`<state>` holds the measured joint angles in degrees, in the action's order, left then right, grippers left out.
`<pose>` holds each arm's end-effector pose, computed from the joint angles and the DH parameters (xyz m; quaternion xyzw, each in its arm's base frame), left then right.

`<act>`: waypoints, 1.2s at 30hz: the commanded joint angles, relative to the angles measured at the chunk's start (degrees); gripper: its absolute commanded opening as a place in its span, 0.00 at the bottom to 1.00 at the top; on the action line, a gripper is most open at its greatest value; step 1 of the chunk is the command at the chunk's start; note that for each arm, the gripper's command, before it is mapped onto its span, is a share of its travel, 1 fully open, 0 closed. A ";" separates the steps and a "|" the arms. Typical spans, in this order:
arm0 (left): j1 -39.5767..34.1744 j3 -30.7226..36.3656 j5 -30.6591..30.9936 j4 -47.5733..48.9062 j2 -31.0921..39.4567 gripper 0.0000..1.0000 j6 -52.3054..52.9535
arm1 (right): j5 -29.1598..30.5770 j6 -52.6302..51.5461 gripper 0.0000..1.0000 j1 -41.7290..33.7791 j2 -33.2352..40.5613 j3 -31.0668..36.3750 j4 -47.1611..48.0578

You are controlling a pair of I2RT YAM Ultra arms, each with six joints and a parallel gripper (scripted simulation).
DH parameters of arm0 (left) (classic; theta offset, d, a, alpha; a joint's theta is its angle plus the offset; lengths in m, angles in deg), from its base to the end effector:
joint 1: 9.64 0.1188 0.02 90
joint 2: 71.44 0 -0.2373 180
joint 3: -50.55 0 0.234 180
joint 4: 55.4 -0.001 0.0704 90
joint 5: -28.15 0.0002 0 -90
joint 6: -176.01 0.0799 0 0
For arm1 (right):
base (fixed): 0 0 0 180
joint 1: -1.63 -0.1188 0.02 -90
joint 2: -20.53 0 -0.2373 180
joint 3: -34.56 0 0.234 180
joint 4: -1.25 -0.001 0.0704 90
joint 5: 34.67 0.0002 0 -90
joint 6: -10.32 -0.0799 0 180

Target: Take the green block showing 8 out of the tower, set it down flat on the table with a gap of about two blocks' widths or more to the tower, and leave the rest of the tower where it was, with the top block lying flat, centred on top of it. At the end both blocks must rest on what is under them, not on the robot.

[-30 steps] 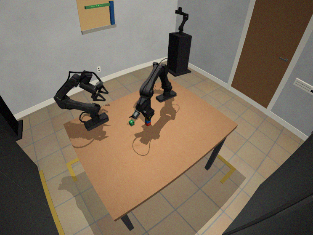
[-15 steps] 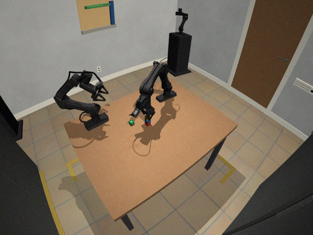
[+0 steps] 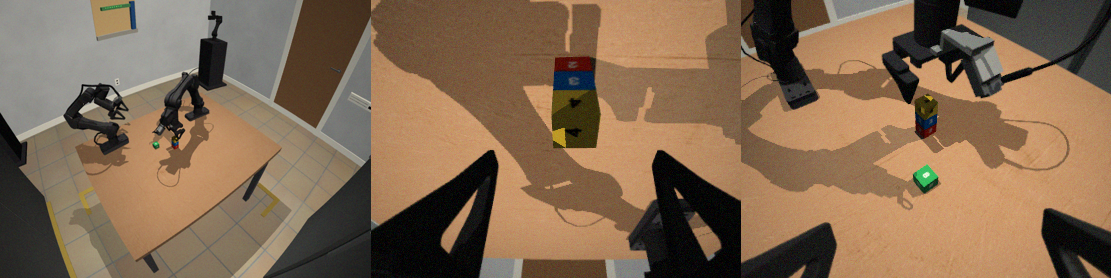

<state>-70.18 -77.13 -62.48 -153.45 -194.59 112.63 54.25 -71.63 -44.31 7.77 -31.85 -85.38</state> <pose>0.1854 -0.3244 0.1860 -0.6892 -0.7239 -0.0142 0.0278 0.0352 0.0400 0.2777 -0.4029 0.7809 0.1628 0.4487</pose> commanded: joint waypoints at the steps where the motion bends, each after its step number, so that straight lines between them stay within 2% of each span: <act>1: -0.04 -1.34 -0.82 1.22 2.04 1.00 -0.90 | 0.00 0.09 1.00 0.84 -0.98 -0.54 1.64; 7: 2.29 7.00 -3.42 9.07 9.72 1.00 -3.68 | 0.54 -0.41 1.00 0.68 -9.54 -3.39 4.92; 13: 6.93 20.49 -6.21 16.74 24.46 1.00 -6.08 | 0.94 -0.76 1.00 -0.61 -25.17 -7.76 8.29; 15: 6.93 20.49 -6.21 16.74 24.46 1.00 -6.08 | 0.94 -0.76 1.00 -0.61 -25.17 -7.76 8.29; 18: 10.60 27.28 -7.74 22.91 33.77 1.00 -6.93 | 1.77 -1.36 1.00 -1.55 -33.96 -10.55 10.39; 22: 15.01 33.81 -8.51 28.24 42.99 1.00 -7.36 | 2.22 -1.64 1.00 -2.12 -42.00 -13.06 11.82; 30: 26.17 42.50 -6.10 40.03 57.22 1.00 -7.73 | 2.80 -2.05 1.00 -2.89 -54.72 -16.98 14.52; 32: 26.17 42.50 -6.10 40.03 57.22 1.00 -7.73 | 2.80 -2.05 1.00 -2.89 -54.72 -16.98 14.52; 36: 33.07 45.94 -3.32 47.81 62.25 1.00 -8.90 | 3.08 -2.25 1.00 -3.24 -60.62 -18.84 15.90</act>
<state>-40.34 -32.82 -67.68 -112.95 -135.64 105.02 56.65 -73.22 -46.73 -50.28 -48.16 -71.52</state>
